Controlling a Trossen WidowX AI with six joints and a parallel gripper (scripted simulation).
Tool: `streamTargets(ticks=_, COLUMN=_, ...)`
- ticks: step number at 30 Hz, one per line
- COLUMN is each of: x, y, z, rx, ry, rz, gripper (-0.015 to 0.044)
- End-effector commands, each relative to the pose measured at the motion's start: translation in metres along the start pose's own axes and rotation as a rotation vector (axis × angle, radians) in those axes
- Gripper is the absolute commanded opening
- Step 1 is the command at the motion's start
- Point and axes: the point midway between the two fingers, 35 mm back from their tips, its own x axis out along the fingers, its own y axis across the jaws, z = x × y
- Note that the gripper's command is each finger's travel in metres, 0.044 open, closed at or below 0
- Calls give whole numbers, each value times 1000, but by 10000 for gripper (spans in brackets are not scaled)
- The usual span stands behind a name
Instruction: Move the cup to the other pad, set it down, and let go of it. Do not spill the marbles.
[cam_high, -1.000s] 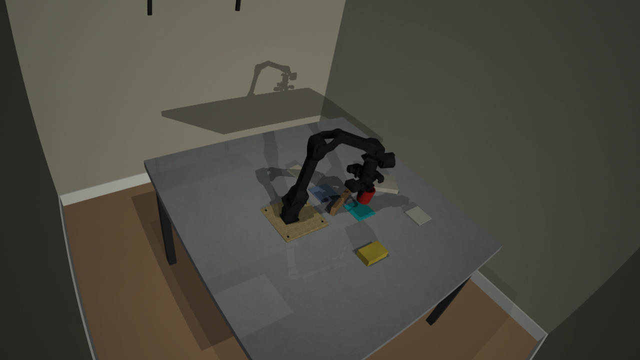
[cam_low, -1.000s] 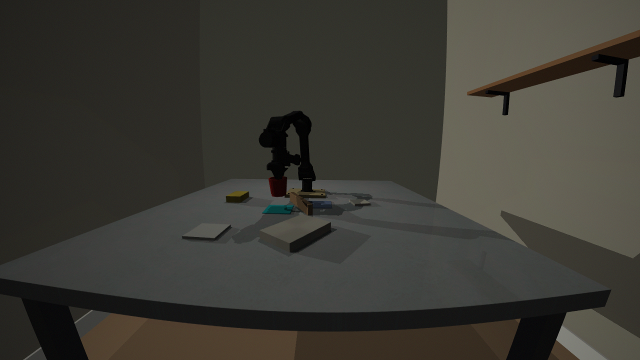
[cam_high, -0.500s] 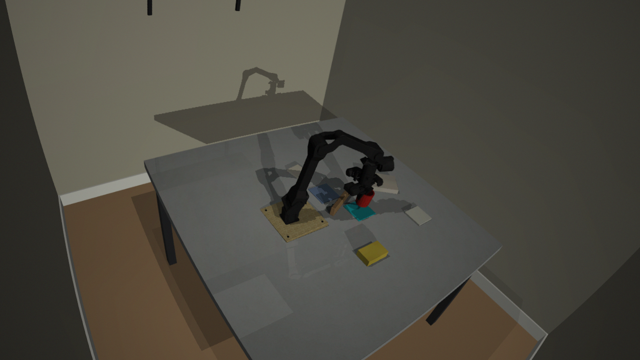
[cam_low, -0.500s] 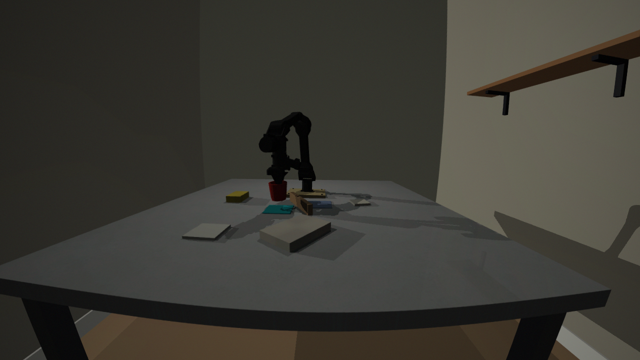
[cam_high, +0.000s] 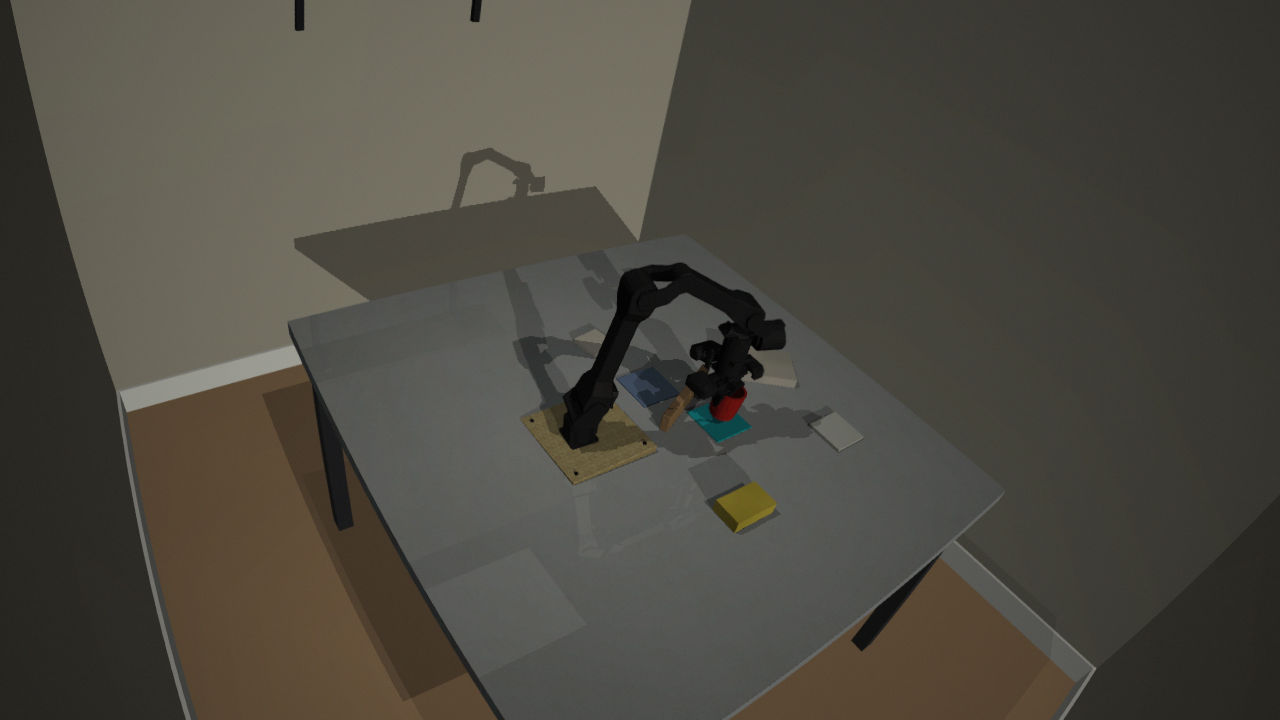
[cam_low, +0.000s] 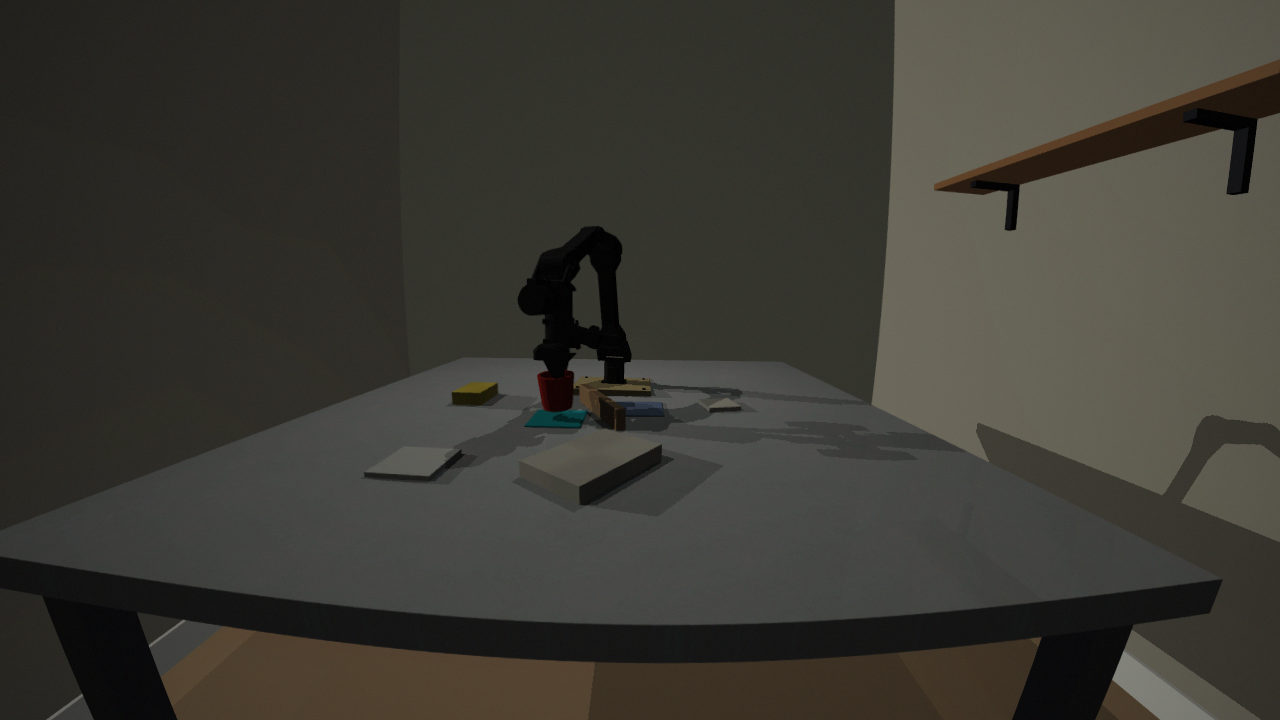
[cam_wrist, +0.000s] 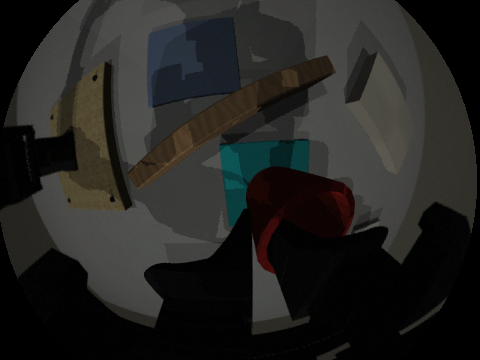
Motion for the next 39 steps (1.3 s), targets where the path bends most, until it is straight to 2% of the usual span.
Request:
streamTargets(ticks=1, x=7, y=1, z=-1, rx=-5, ry=4, rz=5, gripper=0)
streamTargets(ticks=25, x=15, y=1, z=0, rx=0, ry=-1, rz=2, gripper=0)
streamTargets(ticks=30, x=15, y=1, z=0, rx=0, ry=-1, rz=2, gripper=128)
streamTargets(ticks=39, x=14, y=1, z=0, rx=0, ry=0, rz=2, gripper=128)
